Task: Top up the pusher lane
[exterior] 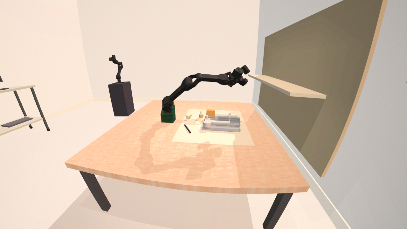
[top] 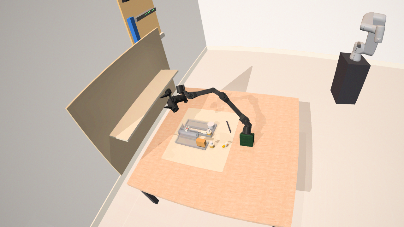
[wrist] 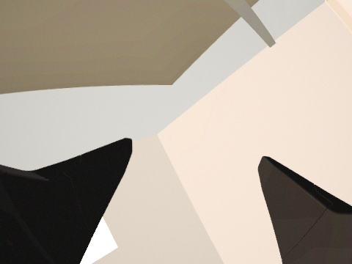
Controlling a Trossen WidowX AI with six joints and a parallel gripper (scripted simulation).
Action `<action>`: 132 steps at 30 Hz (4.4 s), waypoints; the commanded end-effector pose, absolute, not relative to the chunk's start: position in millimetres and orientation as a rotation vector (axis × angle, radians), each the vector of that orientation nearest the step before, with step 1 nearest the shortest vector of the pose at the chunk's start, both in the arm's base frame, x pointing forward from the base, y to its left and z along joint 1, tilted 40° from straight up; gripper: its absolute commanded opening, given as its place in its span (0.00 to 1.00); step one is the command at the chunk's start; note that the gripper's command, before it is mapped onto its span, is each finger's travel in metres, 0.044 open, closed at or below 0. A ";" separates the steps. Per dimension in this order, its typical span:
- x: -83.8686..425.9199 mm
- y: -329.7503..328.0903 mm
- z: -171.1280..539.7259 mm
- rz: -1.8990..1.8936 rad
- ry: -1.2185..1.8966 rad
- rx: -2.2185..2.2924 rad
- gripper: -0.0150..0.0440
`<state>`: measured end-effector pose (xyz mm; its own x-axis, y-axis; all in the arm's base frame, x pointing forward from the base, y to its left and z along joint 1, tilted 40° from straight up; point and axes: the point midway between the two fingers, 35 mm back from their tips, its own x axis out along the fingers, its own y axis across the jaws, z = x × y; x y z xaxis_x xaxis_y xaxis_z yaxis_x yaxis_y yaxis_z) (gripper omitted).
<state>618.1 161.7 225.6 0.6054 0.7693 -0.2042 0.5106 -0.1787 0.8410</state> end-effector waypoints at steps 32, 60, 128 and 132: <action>294.3 70.8 -20.7 -0.658 1.520 -0.400 1.00; 285.3 28.7 -71.5 -0.659 1.522 -0.420 1.00; 292.3 72.5 -14.5 -0.655 1.523 -0.413 0.25; 295.4 47.7 -6.5 -0.657 1.519 -0.404 0.25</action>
<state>293.3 66.6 -13.1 -0.0681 -0.6197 -0.7819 0.1313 0.7713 -0.6227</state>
